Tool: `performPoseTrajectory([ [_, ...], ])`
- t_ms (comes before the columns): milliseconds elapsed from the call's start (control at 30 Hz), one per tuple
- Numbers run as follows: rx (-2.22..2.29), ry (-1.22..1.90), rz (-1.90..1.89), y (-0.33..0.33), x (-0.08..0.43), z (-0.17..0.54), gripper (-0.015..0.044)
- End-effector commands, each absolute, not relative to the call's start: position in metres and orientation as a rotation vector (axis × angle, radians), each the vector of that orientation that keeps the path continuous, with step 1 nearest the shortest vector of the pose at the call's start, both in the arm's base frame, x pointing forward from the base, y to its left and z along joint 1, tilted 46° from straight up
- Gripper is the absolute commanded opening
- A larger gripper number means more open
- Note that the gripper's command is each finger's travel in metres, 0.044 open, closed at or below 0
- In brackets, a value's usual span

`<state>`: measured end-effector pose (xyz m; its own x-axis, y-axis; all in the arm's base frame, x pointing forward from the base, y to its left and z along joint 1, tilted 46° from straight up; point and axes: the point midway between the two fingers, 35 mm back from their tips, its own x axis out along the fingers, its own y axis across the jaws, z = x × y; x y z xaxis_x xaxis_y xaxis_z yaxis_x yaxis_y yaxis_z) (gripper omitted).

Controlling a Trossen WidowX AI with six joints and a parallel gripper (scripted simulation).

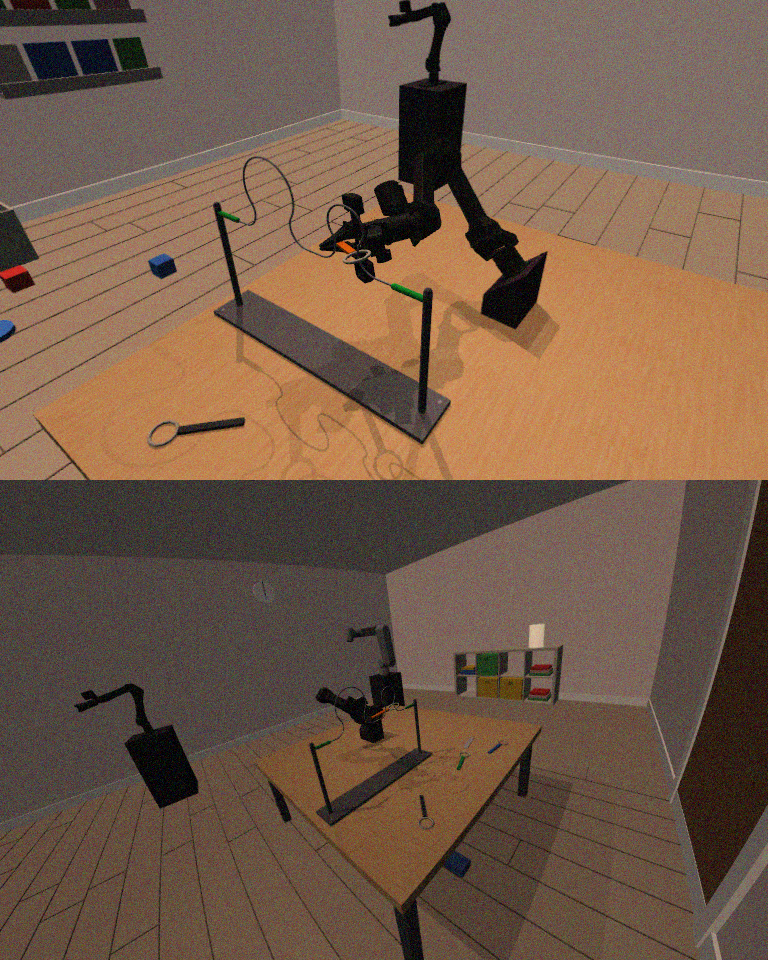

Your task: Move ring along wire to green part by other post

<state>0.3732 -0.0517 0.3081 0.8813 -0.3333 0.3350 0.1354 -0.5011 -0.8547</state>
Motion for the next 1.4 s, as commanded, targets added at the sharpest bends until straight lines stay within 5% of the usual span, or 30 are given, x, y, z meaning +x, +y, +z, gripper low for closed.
performPoseTrajectory([
  [0, -1.972, 0.172, -0.548, -0.056, 0.373, 0.295, -0.015],
  [1367, -1.588, 0.208, -0.391, -0.073, 0.383, 0.235, -0.015],
])
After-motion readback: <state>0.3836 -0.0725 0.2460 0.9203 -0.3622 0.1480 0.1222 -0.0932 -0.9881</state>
